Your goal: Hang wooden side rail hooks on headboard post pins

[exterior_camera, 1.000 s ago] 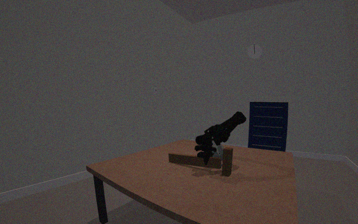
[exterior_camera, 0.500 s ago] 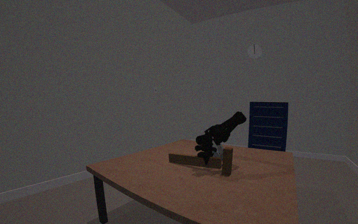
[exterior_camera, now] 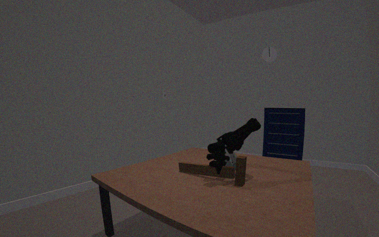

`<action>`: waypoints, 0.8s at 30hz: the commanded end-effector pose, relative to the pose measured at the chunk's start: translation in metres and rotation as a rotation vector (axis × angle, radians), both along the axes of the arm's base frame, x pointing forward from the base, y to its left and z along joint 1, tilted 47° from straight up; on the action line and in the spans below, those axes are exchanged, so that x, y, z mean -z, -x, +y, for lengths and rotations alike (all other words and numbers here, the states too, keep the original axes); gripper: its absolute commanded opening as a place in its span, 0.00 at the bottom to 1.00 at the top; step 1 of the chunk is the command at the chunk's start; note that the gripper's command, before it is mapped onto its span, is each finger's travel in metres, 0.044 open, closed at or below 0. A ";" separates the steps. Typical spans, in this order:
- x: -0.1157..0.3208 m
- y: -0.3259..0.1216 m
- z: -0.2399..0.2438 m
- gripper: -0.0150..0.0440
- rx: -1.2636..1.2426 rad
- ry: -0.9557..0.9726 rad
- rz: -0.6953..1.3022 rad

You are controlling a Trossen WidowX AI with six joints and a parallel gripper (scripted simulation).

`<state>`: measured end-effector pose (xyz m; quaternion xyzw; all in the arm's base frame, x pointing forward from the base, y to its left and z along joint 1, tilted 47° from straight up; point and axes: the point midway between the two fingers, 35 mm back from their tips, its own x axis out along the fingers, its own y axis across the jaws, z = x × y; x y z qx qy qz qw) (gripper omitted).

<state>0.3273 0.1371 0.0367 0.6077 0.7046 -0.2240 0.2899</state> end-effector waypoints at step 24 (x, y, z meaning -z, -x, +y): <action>-0.004 -0.001 0.001 0.25 0.007 -0.005 0.000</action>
